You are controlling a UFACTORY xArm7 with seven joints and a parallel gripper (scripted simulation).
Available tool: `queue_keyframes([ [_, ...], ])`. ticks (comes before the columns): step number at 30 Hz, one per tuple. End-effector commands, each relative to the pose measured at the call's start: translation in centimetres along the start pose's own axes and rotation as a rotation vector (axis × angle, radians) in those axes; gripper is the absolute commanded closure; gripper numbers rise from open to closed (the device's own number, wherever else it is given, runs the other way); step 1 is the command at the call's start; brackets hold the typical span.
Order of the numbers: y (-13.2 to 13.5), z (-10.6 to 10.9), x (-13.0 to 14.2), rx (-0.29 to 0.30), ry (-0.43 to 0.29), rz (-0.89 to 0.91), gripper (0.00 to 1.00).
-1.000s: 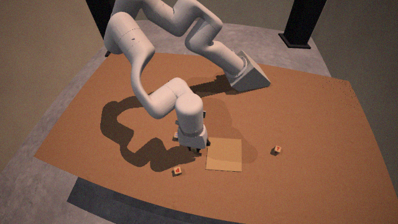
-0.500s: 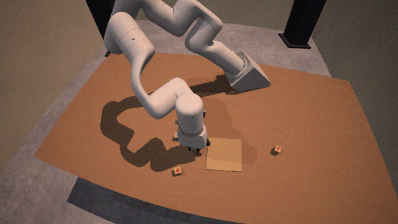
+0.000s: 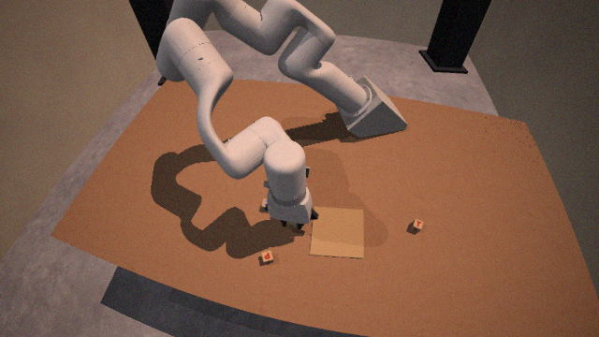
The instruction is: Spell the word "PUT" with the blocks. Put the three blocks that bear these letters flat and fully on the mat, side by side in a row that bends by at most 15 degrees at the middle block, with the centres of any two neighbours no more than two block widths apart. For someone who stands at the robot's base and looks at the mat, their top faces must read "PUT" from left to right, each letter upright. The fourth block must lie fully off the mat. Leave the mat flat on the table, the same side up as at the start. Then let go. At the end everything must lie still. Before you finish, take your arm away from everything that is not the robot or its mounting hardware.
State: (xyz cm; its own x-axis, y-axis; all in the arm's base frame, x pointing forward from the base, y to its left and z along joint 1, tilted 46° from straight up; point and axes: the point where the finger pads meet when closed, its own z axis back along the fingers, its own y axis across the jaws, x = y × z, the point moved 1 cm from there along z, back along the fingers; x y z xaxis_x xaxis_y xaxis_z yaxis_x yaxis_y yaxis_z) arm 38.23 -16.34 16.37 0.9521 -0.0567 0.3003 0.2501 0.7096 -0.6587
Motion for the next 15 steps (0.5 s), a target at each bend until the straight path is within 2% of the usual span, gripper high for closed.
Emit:
queue_keyframes([
  [1, 0.05, 0.10, 0.11, 0.001, -0.003, 0.001, 0.58],
  [15, 0.05, 0.60, 0.11, 0.001, -0.003, 0.001, 0.58],
])
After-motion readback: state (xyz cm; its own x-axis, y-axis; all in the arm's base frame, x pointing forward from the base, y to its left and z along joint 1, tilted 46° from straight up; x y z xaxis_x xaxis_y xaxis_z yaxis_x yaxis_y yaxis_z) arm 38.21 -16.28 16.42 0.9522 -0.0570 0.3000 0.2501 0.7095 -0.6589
